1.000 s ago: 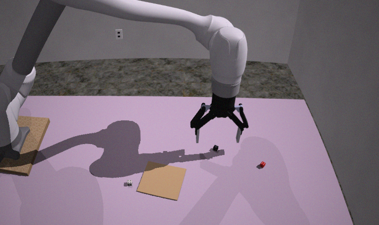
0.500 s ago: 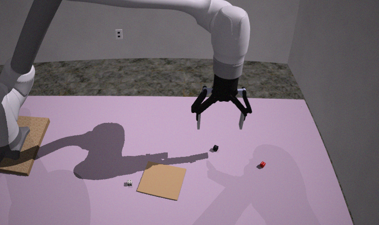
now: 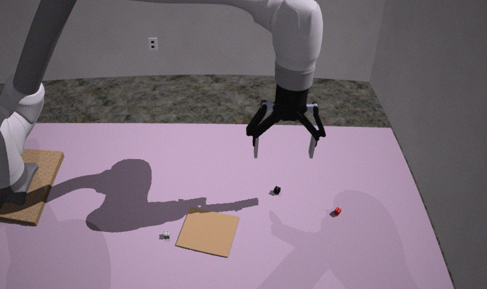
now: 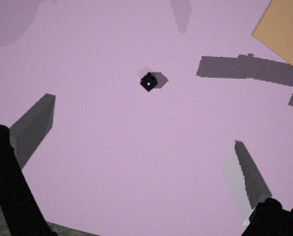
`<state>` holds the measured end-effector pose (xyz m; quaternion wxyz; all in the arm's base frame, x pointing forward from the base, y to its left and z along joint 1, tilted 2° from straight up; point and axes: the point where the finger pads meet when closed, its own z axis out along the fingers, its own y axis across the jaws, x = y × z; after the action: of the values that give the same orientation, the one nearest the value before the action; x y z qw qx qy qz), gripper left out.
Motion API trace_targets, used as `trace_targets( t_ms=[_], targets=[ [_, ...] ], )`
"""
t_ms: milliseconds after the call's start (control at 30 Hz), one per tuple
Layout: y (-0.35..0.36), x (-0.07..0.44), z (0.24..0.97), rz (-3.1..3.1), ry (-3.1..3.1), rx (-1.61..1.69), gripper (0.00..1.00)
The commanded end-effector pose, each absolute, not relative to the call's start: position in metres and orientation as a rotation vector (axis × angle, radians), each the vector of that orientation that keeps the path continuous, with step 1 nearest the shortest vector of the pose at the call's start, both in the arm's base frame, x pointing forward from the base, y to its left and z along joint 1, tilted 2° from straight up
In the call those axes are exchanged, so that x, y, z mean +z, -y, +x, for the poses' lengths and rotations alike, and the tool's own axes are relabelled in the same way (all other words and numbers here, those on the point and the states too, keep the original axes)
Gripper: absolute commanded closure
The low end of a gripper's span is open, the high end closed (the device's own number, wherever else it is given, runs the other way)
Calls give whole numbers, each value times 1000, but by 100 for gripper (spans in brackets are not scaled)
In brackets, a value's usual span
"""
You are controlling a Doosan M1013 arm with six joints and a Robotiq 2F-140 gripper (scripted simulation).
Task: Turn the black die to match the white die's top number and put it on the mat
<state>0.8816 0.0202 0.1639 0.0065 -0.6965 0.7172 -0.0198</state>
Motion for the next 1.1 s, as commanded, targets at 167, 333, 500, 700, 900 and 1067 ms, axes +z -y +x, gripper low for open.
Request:
trace_targets(
  t_ms=[167,333,500,700,900,1067],
  targets=[
    [-20,161,881,-1985,-2413,-60,0],
    [-20,157,880,-1746,-2587,-57,0],
    [-20,154,880,-1531,-2716,-54,0],
    [-20,154,880,-1525,-2720,-54,0],
    [-20,154,880,-1525,-2720,-54,0],
    [-20,154,880,-1531,-2716,-54,0]
  ],
)
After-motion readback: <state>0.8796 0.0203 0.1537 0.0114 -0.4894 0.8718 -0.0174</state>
